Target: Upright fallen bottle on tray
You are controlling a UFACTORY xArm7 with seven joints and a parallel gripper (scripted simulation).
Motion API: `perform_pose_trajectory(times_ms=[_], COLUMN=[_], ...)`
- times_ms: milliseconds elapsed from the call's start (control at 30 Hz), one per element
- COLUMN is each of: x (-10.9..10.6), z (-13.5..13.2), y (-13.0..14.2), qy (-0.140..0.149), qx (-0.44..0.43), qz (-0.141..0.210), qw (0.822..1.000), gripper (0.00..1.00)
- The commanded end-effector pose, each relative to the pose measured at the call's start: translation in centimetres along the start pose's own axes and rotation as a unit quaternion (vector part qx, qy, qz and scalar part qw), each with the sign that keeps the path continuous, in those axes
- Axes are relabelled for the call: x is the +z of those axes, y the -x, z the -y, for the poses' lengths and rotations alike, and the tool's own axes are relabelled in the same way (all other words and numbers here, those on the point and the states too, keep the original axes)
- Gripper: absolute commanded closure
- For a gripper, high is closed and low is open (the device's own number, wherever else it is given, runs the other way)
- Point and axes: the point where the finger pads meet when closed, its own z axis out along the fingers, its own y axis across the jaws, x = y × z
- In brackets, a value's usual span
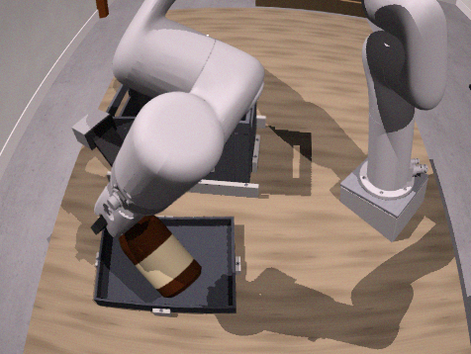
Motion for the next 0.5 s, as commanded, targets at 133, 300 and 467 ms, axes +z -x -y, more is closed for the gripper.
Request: perform_pose_trajectory(times_ms=[133, 300, 467], x=[-0.23, -0.26, -0.3], z=[0.17, 0.19, 0.23], y=[-0.09, -0.1, -0.12], qy=[-0.003, -0.004, -0.005], qx=[0.002, 0.002, 0.003], qz=[-0.033, -0.04, -0.047], qw=[0.999, 0.999, 0.999], gripper=[1.0, 1.0, 1.0])
